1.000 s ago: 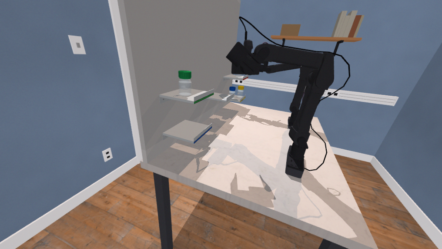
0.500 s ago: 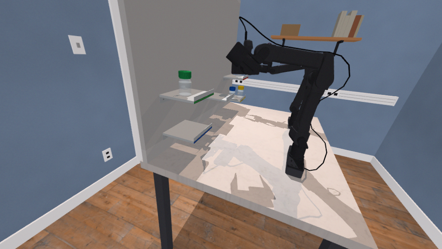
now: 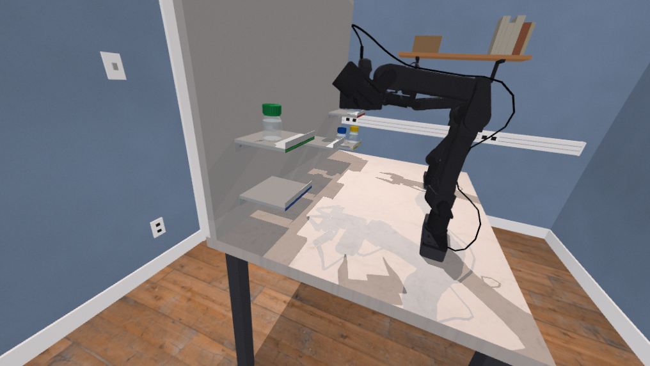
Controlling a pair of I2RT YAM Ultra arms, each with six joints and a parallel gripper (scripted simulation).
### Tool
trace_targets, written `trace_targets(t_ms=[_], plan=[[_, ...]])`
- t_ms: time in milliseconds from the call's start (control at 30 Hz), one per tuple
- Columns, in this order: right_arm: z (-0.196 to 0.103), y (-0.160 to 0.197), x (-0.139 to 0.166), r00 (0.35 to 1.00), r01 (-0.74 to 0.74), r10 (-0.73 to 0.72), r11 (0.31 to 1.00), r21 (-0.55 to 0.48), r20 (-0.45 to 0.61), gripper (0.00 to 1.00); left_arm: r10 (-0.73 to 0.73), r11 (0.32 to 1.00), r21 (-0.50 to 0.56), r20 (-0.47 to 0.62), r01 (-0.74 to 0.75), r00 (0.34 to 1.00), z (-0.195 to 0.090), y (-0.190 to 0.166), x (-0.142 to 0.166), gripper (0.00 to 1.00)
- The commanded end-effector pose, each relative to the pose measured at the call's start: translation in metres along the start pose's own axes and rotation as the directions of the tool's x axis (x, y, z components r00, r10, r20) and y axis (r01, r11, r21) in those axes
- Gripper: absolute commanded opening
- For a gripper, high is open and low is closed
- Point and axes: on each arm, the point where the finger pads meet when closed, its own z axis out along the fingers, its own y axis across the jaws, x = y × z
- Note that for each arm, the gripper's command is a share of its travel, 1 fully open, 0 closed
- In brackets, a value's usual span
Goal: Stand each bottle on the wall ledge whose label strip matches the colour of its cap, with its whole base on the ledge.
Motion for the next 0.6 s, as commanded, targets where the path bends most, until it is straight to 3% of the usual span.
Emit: trace_targets(t_ms=[0, 33, 233, 300, 400, 567], plan=[[0.000, 0.003, 0.013, 0.999, -0.014, 0.013, 1.000, -0.020, -0.036, 0.93, 0.040, 0.999, 0.012, 0.002, -0.040, 0.999, -0.001, 0.000, -0.011, 1.00], [-0.002, 0.003, 0.011, 0.999, -0.018, 0.017, 1.000, -0.021, -0.028, 1.00, 0.050, 0.999, 0.000, -0.021, -0.050, 0.999, -0.001, 0.004, -0.007, 1.00], [-0.016, 0.005, 0.035, 0.998, -0.051, 0.050, 0.998, -0.029, -0.039, 1.00, 0.103, 0.985, -0.119, -0.170, -0.124, 0.980, 0.002, 0.037, 0.030, 1.00], [-0.016, 0.005, 0.035, 0.998, -0.051, 0.050, 0.998, -0.029, -0.039, 1.00, 0.103, 0.985, -0.119, -0.170, -0.124, 0.980, 0.002, 0.037, 0.030, 1.00], [-0.026, 0.006, 0.059, 0.995, -0.072, 0.069, 0.997, -0.032, -0.070, 1.00, 0.110, 0.958, -0.232, -0.241, -0.167, 0.964, 0.000, 0.056, 0.052, 1.00], [-0.037, 0.007, 0.089, 0.990, -0.093, 0.089, 0.995, -0.031, -0.109, 1.00, 0.194, 0.876, -0.384, -0.272, -0.291, 0.943, -0.006, 0.075, 0.033, 1.00]])
